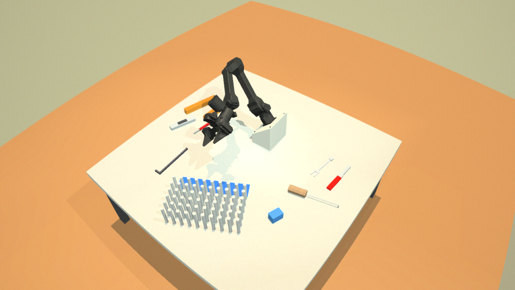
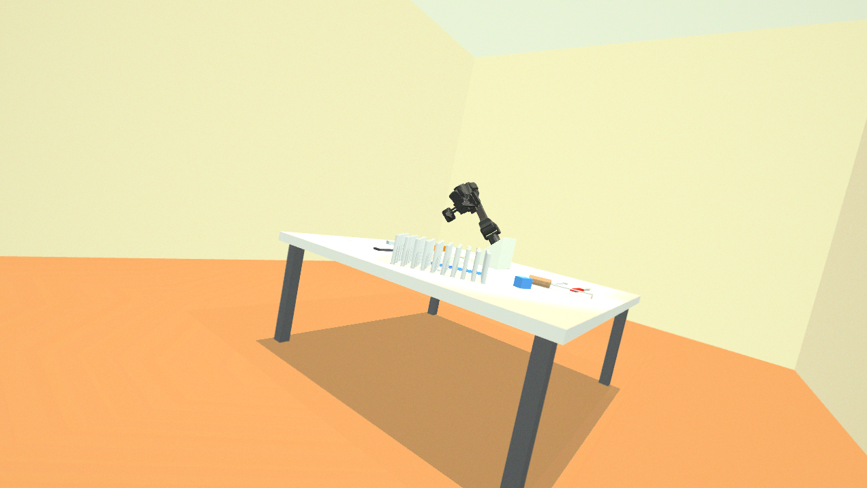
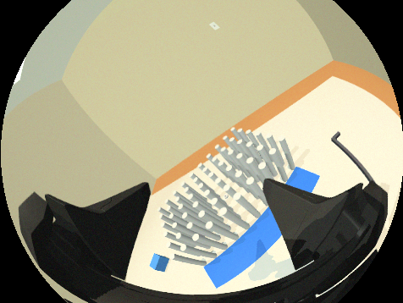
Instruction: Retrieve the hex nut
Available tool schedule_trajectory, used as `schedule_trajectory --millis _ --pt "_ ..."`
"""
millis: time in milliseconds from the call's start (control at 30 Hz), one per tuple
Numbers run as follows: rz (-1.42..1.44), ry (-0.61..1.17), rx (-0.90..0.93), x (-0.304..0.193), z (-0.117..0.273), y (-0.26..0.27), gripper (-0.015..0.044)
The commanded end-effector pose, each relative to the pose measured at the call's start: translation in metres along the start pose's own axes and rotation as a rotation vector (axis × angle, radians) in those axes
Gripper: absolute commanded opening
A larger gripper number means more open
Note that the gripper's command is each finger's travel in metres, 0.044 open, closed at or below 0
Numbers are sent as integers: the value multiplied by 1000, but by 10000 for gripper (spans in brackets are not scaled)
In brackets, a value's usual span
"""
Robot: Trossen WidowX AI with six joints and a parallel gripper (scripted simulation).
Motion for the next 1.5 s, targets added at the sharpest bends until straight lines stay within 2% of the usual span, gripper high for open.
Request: schedule_trajectory --millis 0,100,1233,1333,1467 --pt "177 192 -11 -38 -25 -20 440" --pt "248 274 -3 -55 -34 -29 440" --pt "240 278 0 -56 -34 -28 440" --pt "123 335 50 -59 -45 -8 440" --pt "-146 508 126 -72 -64 45 440"
Point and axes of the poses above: the point midway between the two fingers, 35 mm back from their tips, its own z axis back along the fingers, its own y axis across the jaws, x = y × z, the point moved 9 cm from there along z, back along the fingers, and after that the axes turned 8 degrees about z, right-handed, at the moved point
